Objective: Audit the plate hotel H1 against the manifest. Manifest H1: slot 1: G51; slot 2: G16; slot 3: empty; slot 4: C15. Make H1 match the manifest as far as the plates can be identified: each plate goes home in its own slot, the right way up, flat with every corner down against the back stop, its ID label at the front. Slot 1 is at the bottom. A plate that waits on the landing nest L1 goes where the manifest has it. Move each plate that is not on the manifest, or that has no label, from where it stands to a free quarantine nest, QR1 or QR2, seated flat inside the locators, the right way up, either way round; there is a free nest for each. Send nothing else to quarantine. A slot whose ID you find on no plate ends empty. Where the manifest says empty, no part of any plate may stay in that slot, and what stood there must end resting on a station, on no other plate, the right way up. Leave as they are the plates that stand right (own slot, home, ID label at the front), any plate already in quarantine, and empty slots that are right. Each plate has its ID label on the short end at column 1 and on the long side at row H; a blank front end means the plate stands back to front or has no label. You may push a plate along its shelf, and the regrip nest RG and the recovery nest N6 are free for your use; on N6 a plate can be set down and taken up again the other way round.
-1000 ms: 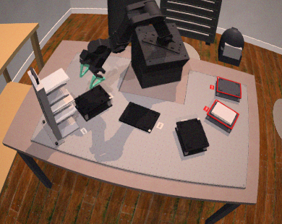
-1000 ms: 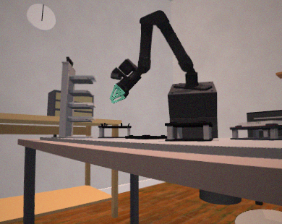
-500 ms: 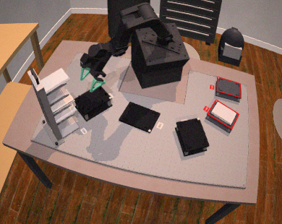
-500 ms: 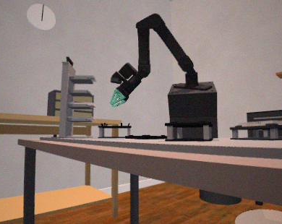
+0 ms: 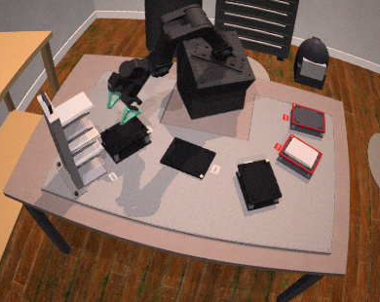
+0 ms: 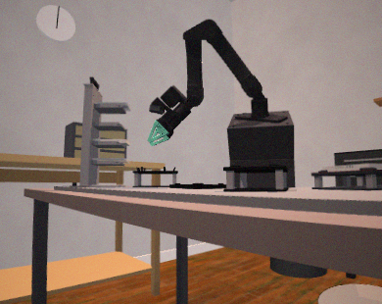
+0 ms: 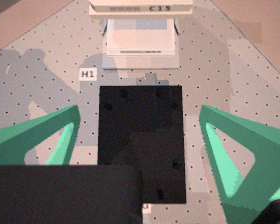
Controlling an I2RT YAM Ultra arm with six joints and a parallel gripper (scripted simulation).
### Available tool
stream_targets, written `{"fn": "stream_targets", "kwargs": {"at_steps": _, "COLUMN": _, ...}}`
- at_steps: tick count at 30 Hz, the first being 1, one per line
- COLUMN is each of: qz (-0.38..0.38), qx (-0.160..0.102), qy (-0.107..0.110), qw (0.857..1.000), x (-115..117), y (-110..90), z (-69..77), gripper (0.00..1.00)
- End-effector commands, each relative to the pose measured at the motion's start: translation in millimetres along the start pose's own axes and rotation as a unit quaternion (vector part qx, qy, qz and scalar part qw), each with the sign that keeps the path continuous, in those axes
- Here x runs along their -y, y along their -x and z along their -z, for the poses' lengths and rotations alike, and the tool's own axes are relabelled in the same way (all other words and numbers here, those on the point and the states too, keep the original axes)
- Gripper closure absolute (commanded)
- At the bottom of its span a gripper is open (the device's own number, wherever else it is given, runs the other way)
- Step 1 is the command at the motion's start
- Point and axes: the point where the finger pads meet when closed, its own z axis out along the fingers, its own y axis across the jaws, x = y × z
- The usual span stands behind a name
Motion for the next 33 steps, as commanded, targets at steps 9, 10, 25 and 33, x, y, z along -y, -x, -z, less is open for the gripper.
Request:
{"fn": "stream_targets", "kwargs": {"at_steps": 9, "qz": 0.006, "qx": 0.016, "qy": -0.002, "qw": 1.000, "x": 0.8, "y": 23.1, "z": -10.8, "gripper": 0.00}}
{"fn": "stream_targets", "kwargs": {"at_steps": 10, "qz": 0.006, "qx": 0.016, "qy": -0.002, "qw": 1.000, "x": 0.8, "y": 24.3, "z": -12.0, "gripper": 0.00}}
{"fn": "stream_targets", "kwargs": {"at_steps": 25, "qz": 0.006, "qx": 0.016, "qy": -0.002, "qw": 1.000, "x": 0.8, "y": 31.7, "z": -18.8, "gripper": 0.00}}
{"fn": "stream_targets", "kwargs": {"at_steps": 33, "qz": 0.006, "qx": 0.016, "qy": -0.002, "qw": 1.000, "x": 0.8, "y": 31.7, "z": -18.8, "gripper": 0.00}}
